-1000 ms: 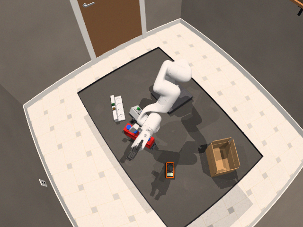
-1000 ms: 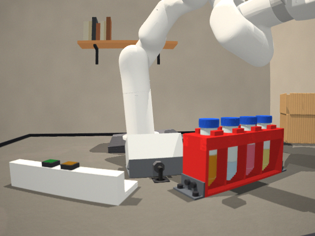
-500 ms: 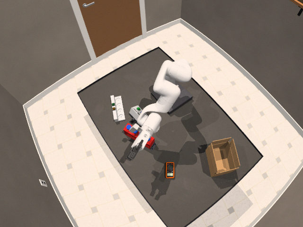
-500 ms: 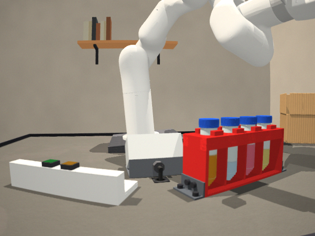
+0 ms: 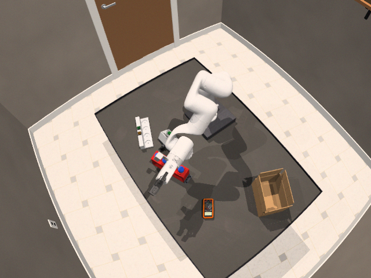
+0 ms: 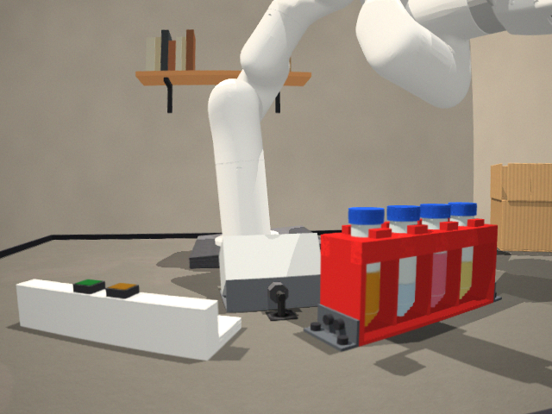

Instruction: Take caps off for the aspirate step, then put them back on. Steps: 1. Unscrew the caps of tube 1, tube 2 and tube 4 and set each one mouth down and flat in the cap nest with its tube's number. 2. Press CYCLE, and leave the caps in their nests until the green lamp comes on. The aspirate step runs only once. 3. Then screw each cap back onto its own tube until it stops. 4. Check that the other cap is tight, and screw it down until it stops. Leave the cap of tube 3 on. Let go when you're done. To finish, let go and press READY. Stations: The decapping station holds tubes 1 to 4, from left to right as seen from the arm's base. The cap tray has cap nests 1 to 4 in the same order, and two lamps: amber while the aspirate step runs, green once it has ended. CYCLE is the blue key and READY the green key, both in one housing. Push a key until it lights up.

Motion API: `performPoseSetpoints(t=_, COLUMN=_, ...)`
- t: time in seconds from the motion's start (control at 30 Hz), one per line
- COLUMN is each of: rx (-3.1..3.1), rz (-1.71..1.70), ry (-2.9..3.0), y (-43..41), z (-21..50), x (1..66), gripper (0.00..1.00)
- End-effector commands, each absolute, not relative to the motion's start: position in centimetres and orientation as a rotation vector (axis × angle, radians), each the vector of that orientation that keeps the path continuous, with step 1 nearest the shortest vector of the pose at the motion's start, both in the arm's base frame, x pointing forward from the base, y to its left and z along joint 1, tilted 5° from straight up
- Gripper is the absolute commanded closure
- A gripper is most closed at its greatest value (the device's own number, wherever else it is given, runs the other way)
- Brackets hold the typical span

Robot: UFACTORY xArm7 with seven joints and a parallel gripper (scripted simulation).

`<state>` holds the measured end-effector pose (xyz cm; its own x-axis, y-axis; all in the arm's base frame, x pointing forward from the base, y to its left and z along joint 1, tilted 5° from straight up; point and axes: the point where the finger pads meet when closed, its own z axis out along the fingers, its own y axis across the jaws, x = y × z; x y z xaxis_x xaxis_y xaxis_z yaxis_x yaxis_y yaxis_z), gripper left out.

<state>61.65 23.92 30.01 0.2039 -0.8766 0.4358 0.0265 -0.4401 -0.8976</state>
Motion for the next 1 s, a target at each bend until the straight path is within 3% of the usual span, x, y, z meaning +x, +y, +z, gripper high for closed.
performPoseSetpoints(t=0.0, rx=-1.659, rz=-1.345, ry=0.847, y=22.8, z=29.3, x=62.4, gripper=0.54)
performPoseSetpoints(t=0.97, rx=-1.865, rz=-1.144, ry=1.183, y=15.2, z=23.0, x=63.6, gripper=0.54)
